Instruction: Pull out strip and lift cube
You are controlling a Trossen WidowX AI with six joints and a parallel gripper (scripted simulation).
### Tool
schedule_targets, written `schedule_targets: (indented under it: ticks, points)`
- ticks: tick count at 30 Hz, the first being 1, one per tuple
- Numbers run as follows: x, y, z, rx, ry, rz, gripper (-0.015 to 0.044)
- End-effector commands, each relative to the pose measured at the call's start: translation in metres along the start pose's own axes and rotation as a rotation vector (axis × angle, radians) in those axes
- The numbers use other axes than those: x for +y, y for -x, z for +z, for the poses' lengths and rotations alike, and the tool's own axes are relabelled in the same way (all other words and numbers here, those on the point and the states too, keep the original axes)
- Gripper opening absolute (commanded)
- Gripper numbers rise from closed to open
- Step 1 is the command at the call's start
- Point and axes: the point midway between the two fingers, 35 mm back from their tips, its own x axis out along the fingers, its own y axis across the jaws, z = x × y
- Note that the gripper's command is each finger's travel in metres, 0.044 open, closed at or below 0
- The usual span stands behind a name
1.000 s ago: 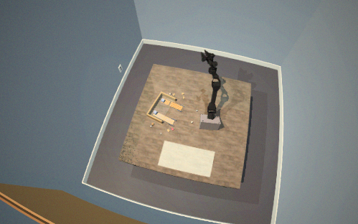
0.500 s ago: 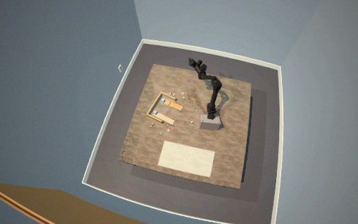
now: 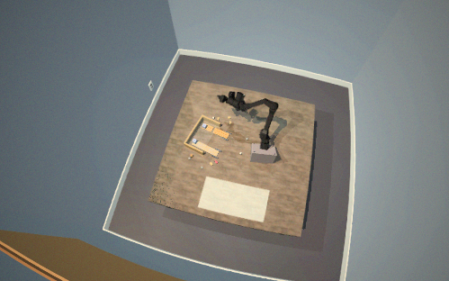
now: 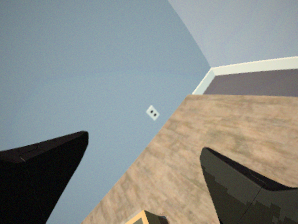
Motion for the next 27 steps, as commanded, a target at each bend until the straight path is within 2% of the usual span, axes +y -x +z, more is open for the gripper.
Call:
schedule_targets:
  ticks: [1,10,17,27]
  points:
    - [0.029,0.027,-0.064,0.167,0.109,-0.007,0.0400]
    - [0.078,0.126,-0.174,0.465,0.503,0.066,0.0400]
    - [0.082,0.217,-0.223,0.566,0.932,0.177,0.0400]
    - [0.081,0.225,-0.226,0.567,0.976,0.188,0.0400]
